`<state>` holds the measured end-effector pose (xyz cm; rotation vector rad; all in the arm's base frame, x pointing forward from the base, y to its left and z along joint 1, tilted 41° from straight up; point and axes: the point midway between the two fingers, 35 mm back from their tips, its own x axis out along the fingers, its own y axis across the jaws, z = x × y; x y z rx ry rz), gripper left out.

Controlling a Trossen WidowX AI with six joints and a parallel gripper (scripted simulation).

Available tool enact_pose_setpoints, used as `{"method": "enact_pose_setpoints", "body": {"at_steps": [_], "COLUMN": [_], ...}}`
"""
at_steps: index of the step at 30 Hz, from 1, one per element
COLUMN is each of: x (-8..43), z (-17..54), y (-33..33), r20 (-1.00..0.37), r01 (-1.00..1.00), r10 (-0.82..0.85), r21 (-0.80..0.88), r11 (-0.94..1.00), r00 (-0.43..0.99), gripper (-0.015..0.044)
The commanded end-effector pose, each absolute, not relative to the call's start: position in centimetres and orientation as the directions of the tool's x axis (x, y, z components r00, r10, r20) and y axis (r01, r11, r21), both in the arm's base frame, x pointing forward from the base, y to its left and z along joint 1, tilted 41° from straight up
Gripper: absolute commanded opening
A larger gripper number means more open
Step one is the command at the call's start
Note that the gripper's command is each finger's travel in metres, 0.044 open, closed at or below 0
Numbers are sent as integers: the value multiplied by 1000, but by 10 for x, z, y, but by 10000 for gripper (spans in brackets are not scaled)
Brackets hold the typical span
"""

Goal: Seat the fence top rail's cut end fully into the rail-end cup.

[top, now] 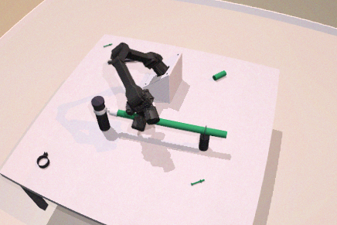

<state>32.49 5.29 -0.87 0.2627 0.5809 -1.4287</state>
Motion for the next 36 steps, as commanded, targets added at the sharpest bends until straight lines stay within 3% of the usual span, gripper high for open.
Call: {"method": "enact_pose_setpoints", "body": {"at_steps": [1, 36], "x": [328, 333], "z": [0, 12], "y": [53, 48], "r20": [-521, -521], "r01": [976, 976], "r10": [-852, -852], "r21": [-157, -157], "r11": [154, 153], "r00": [50, 50], "gripper": [0, 0]}}
